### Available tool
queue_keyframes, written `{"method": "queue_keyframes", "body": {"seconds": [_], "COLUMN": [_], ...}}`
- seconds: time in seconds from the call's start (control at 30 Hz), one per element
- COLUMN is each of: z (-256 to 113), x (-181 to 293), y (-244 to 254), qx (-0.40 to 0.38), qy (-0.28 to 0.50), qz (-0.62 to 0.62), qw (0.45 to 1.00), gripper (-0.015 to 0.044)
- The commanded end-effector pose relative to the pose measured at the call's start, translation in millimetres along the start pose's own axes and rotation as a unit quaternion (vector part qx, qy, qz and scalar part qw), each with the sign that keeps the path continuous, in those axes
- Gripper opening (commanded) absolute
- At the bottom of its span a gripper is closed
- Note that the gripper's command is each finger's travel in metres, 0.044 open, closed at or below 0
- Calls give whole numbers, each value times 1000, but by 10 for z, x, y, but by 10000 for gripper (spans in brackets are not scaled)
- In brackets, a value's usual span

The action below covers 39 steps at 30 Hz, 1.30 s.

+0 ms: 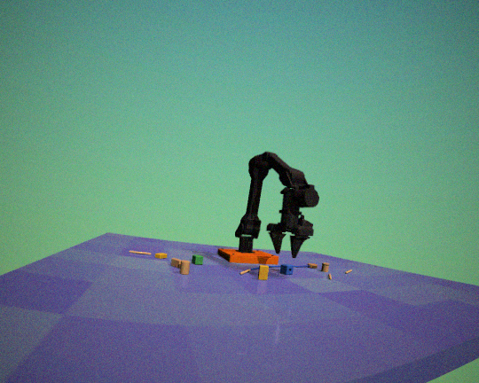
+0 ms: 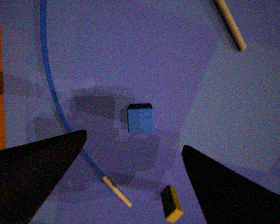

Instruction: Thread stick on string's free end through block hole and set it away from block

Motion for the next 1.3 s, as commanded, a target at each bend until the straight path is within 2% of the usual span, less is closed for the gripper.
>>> {"method": "queue_keyframes", "body": {"seconds": [0.0, 0.23, 0.5, 0.8, 1.27], "z": [0, 0, 0, 0, 0], "x": [0, 0, 0, 0, 0], "y": [0, 0, 0, 0, 0], "qx": [0, 0, 0, 0, 0], "qy": [0, 0, 0, 0, 0], "qz": [0, 0, 0, 0, 0], "qw": [1000, 1000, 1000, 1000, 1000], "gripper": [414, 237, 237, 1, 0]}}
Point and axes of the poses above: the point midway between the two fingers, 35 mm back from their tips, its own z axis out along the fingers, its own y axis across the jaws, x = y × z, the point moved 8 cm from there along -z, back along the fingers
